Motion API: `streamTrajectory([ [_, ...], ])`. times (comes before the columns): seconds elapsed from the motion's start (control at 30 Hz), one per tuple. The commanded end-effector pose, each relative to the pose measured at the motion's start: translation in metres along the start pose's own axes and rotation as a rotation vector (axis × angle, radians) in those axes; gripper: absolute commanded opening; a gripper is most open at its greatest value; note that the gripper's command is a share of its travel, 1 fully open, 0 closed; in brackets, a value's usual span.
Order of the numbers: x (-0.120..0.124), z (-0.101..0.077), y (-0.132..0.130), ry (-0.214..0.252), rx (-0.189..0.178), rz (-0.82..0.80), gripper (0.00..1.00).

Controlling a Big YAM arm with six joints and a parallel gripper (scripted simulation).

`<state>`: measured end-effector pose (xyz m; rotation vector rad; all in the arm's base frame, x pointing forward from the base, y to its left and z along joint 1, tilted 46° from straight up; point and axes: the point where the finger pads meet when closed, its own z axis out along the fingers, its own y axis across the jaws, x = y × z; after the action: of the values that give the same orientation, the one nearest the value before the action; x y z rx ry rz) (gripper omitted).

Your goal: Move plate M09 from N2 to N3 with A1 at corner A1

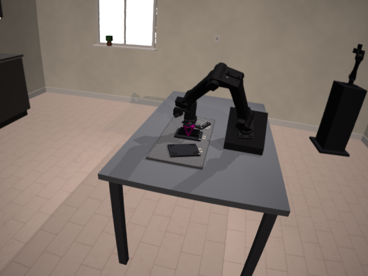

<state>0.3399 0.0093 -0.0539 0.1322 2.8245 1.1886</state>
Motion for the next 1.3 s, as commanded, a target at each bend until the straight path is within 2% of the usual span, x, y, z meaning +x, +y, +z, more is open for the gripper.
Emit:
streamTrajectory([
  [0.0,-0.0038,0.003,0.0017,-0.006,0.0,-0.003,0.0],
  [0.8,-0.0022,0.0035,0.0016,-0.009,0.001,0.0,0.0],
  [0.83,-0.0022,0.0035,0.0016,-0.009,0.001,0.0,1.0],
  [1.27,-0.0022,0.0035,0.0016,-0.009,0.001,0.0,1.0],
])
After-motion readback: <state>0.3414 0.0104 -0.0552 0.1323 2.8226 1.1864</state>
